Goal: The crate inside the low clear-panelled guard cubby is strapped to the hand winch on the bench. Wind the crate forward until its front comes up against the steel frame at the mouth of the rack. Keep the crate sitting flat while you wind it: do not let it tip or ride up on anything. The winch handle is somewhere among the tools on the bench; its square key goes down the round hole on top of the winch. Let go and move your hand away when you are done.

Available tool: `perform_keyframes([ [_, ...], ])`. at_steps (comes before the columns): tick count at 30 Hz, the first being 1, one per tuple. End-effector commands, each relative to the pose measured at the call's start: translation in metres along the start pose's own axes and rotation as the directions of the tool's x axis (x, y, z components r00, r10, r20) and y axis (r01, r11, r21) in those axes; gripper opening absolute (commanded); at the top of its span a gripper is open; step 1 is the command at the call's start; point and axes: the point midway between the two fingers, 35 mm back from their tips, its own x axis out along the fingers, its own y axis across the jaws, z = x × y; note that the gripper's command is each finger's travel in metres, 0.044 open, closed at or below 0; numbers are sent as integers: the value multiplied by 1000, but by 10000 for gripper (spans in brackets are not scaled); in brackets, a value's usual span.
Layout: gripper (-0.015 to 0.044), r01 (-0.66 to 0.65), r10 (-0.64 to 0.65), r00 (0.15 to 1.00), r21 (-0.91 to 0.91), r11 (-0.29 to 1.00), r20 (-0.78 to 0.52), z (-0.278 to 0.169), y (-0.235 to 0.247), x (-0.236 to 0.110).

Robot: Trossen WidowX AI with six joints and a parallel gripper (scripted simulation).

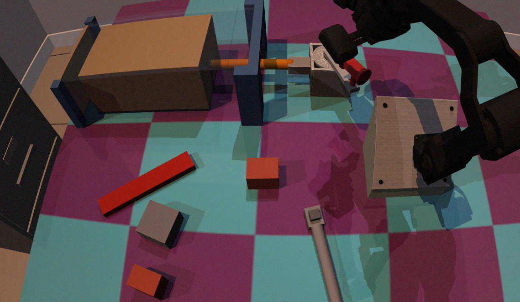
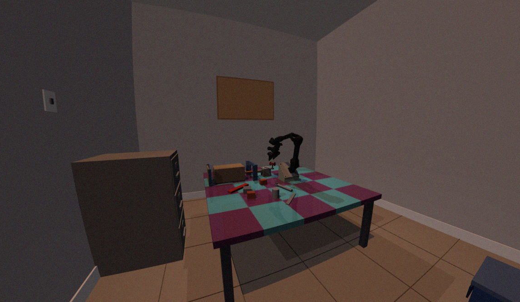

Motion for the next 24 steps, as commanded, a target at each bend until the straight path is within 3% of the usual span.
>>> perform_keyframes([
  [1,440,-4,5,1000,5,1000,-4,-4,0,7],
  [24,440,-6,6,1000,5,1000,-5,-20,1,40],
])
